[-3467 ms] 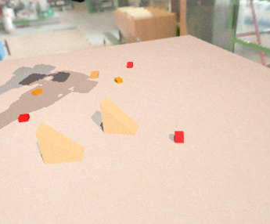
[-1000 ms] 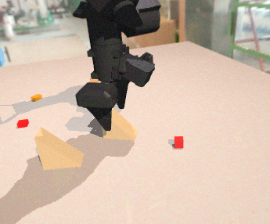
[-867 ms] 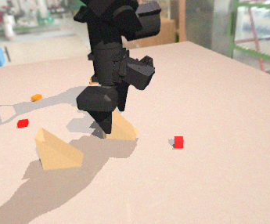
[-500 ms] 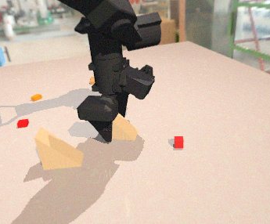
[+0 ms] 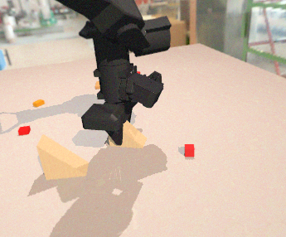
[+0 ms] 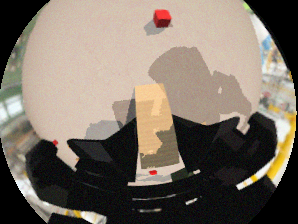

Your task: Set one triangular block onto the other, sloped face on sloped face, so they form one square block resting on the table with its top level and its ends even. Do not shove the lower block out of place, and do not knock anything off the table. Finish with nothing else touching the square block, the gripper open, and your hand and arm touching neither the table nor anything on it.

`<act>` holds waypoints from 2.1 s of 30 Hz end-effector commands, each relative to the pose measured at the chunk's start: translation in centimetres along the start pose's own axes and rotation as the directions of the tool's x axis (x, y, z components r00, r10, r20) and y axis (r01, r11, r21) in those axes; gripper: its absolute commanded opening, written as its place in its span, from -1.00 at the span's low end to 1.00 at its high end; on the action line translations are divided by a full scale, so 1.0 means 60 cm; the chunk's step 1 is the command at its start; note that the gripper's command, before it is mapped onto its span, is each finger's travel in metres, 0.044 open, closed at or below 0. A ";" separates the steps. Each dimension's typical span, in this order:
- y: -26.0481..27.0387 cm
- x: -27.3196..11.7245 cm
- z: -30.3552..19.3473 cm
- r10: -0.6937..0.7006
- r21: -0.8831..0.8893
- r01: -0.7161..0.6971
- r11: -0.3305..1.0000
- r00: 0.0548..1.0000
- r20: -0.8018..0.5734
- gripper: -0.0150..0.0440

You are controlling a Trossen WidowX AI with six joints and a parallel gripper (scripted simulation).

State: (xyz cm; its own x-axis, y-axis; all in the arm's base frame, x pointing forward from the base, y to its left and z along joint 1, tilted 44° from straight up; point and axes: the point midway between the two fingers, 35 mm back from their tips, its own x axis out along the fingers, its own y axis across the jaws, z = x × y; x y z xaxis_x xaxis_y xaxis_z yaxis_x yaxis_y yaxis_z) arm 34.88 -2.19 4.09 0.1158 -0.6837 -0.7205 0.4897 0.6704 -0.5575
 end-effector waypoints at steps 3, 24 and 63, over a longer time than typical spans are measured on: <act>0.000 0.001 0.000 -0.004 -0.004 0.004 1.000 1.000 0.003 -0.05; 0.002 -0.047 0.000 -0.001 -0.055 0.001 0.998 1.000 0.003 -0.49; 0.001 -0.046 0.001 0.000 -0.875 0.001 0.483 1.000 0.002 -0.49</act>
State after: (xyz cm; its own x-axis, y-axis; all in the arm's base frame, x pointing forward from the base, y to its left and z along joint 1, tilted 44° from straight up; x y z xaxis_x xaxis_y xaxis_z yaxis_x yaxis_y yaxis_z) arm 34.63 -0.33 6.05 0.1175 -0.6862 -0.7178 -0.4581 0.6039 -0.6523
